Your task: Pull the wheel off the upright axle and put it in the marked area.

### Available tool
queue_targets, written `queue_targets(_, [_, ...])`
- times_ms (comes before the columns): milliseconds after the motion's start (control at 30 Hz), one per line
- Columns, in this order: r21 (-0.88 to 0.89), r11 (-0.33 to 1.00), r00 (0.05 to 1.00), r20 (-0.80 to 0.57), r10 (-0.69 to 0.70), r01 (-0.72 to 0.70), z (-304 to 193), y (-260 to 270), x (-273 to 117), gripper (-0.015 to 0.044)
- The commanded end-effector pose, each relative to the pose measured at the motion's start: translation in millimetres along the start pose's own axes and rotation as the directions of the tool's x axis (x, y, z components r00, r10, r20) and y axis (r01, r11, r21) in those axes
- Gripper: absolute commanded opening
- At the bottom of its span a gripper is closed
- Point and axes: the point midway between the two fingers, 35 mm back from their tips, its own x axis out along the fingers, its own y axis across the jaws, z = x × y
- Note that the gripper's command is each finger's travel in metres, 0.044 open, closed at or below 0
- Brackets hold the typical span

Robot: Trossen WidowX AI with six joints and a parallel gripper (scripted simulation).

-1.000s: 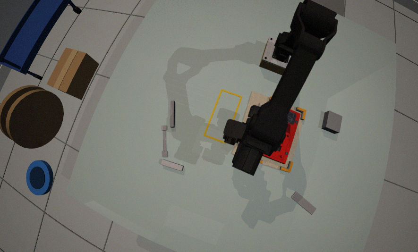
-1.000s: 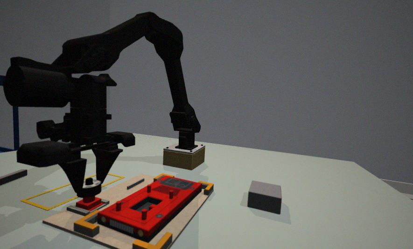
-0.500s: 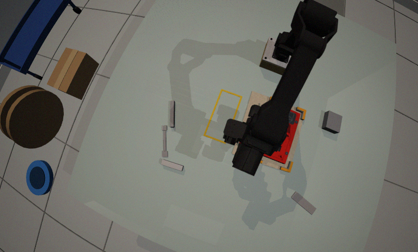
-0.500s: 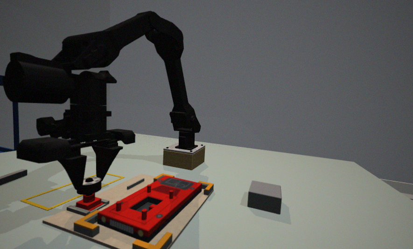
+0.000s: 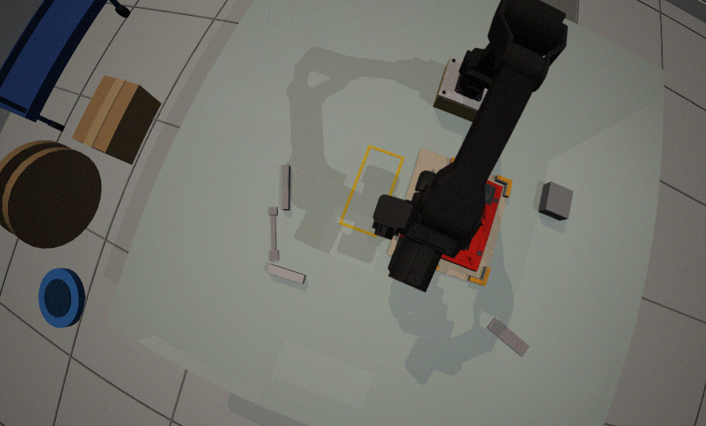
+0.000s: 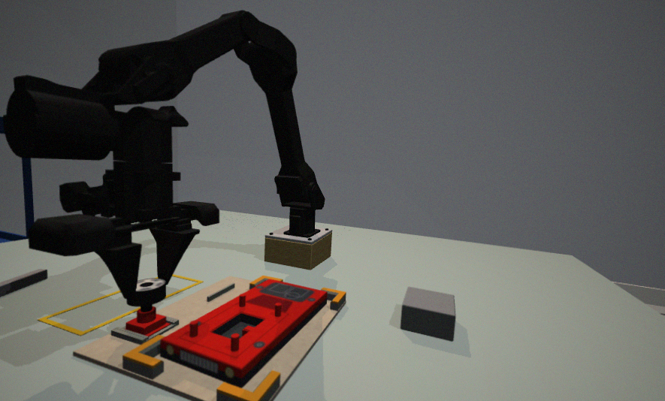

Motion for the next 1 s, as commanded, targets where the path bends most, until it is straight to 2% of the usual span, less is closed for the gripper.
queue_targets(0, [0.004,1.0,1.0,0.003,0.009,-0.009,0.4,0.7,-5.6,0.0])
queue_targets(967, [0.006,1.0,1.0,0.004,0.008,-0.008,0.4,0.4,-15.2,0.0])
